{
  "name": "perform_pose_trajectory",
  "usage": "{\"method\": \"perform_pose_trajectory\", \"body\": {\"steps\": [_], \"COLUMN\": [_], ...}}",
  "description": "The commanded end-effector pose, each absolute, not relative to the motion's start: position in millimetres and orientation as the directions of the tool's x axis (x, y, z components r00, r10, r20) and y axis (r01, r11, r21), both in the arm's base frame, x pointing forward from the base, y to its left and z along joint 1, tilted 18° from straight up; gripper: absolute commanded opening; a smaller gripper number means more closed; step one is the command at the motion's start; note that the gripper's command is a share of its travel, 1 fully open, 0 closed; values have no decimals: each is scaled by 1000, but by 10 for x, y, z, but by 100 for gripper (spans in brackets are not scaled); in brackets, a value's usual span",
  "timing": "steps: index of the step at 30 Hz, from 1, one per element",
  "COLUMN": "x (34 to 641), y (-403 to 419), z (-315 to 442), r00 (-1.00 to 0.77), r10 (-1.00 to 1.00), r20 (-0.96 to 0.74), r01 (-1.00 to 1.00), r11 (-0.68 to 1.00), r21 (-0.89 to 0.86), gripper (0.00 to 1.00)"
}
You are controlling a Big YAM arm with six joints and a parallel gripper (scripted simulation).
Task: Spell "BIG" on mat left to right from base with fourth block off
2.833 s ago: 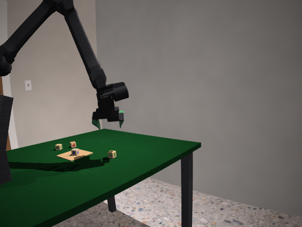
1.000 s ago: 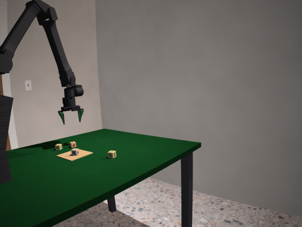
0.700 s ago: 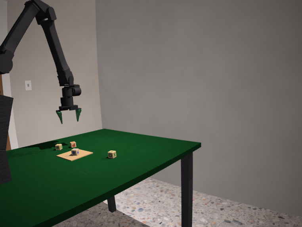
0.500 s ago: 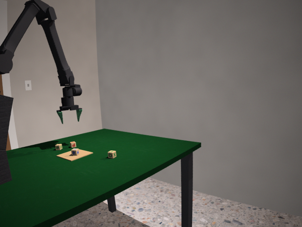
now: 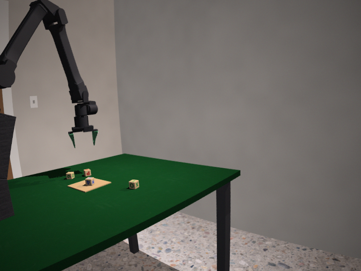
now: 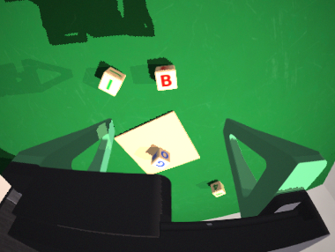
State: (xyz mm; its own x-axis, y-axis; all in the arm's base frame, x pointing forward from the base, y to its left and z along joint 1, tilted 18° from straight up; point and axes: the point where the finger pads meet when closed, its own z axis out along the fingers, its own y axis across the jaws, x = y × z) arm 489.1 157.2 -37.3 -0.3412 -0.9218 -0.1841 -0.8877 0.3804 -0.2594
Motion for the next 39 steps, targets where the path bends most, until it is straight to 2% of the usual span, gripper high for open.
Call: {"method": "perform_pose_trajectory", "body": {"steps": [1, 10, 12, 13, 18, 25, 26, 30, 39], "x": [5083, 5157, 5157, 5158, 5145, 5127, 5127, 5113, 5105], "y": [1592, 1608, 1608, 1602, 1613, 1612, 1612, 1608, 1606], "z": [-417, -691, -691, -725, -854, -908, -908, -913, -916], "r00": [-529, -816, -816, -868, -935, -943, -936, -918, -919], "r10": [-809, -481, -481, -378, -167, 152, 197, 280, 280], "r20": [-255, -320, -320, -323, -313, -297, -293, -281, -278], "r01": [-781, -479, -479, -383, -184, 121, 164, 246, 246], "r11": [582, 873, 873, 922, 983, 985, 977, 957, 957], "r21": [-226, -90, -90, -51, 25, 120, 133, 152, 151], "gripper": [100, 100, 100, 100, 100, 100, 65, 65, 65]}}
